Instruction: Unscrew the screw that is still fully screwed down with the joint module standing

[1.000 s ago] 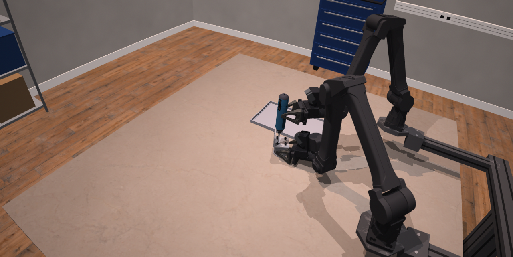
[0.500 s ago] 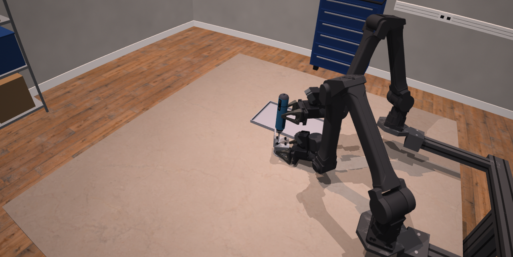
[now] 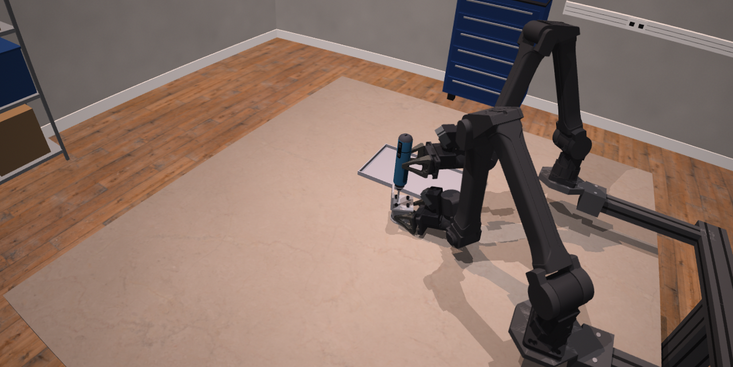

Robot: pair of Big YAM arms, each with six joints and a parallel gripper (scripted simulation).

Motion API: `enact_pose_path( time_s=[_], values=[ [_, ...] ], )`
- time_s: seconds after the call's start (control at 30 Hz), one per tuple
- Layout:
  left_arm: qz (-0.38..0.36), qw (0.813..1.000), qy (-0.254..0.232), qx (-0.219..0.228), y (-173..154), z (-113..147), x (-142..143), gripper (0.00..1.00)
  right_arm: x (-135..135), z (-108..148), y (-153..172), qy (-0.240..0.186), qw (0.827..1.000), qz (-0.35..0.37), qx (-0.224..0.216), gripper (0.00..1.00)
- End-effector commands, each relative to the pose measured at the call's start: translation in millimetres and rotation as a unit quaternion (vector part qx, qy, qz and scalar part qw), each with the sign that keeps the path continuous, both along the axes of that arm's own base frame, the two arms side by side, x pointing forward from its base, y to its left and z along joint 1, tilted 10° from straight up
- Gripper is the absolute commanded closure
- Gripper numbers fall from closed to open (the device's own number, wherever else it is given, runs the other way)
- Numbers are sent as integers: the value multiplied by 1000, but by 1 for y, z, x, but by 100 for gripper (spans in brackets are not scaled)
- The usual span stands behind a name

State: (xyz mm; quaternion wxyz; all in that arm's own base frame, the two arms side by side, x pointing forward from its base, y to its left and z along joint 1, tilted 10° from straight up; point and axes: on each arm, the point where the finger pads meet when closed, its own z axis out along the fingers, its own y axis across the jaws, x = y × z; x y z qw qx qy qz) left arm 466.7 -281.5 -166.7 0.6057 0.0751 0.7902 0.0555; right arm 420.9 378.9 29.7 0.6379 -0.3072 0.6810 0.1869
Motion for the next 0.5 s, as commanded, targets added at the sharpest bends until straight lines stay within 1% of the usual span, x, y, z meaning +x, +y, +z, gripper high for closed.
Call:
enact_pose_path(
  time_s=[0.0,0.23,0.47],
  values=[
    [0,1000,-7,-5,-4,5,4,41,20,41,16,-48,998,2,34,58],
    [0,1000,-7,-5,-4,5,4,41,20,39,16,-47,998,2,33,58],
    [0,1000,-7,-5,-4,5,4,41,20,42,17,-48,998,2,35,58]
  ],
)
